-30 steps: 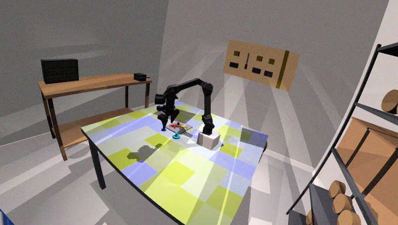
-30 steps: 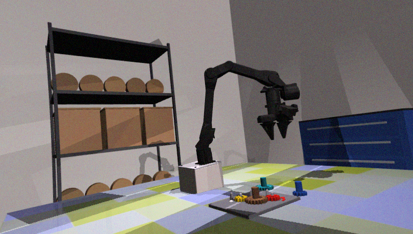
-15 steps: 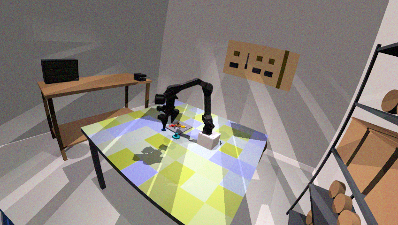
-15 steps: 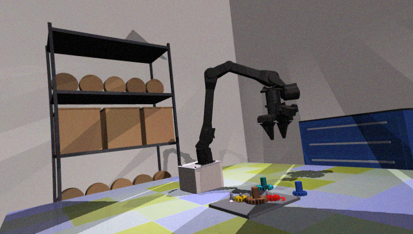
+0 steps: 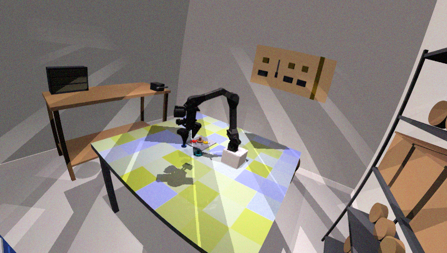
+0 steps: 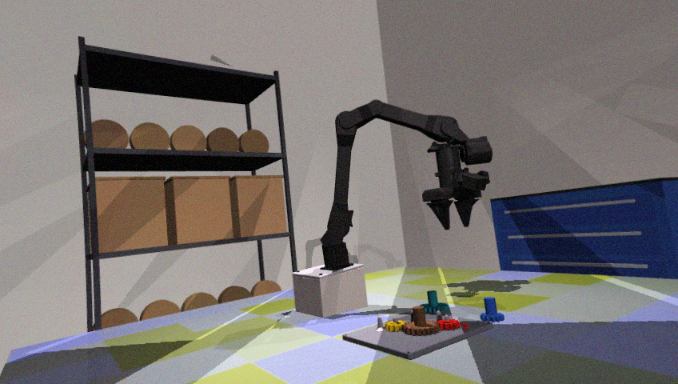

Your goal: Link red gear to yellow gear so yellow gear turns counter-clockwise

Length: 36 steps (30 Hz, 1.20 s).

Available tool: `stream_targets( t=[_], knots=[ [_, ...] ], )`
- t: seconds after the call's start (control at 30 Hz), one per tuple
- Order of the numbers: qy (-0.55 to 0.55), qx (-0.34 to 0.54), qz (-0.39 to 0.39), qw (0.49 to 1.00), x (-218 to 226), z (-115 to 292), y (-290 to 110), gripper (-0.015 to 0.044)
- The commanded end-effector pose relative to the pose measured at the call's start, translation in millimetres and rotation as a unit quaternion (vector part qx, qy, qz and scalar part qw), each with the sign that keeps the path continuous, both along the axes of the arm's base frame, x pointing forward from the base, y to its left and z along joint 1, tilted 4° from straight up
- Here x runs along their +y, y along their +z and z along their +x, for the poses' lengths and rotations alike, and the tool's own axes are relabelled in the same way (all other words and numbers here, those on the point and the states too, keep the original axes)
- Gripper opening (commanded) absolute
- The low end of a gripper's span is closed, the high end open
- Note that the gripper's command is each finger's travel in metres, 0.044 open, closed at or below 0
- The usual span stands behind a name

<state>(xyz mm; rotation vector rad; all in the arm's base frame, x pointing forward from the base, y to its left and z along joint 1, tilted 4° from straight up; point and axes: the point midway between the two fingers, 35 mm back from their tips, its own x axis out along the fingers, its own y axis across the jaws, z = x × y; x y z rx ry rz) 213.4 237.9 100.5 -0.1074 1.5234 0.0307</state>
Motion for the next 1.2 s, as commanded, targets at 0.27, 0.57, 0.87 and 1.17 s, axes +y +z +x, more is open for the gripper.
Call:
stream_targets(
  t=[0.27, 0.57, 0.87, 1.17],
  knots=[
    [-0.003, 0.001, 0.0, 1.0, 0.1, -0.5, 0.1, 0.044],
    [-0.003, 0.001, 0.0, 1.0, 0.1, -0.5, 0.1, 0.044],
    [-0.003, 0.001, 0.0, 1.0, 0.1, -0.5, 0.1, 0.044],
    [-0.003, 0.001, 0.0, 1.0, 0.1, -0.5, 0.1, 0.044]
  ],
)
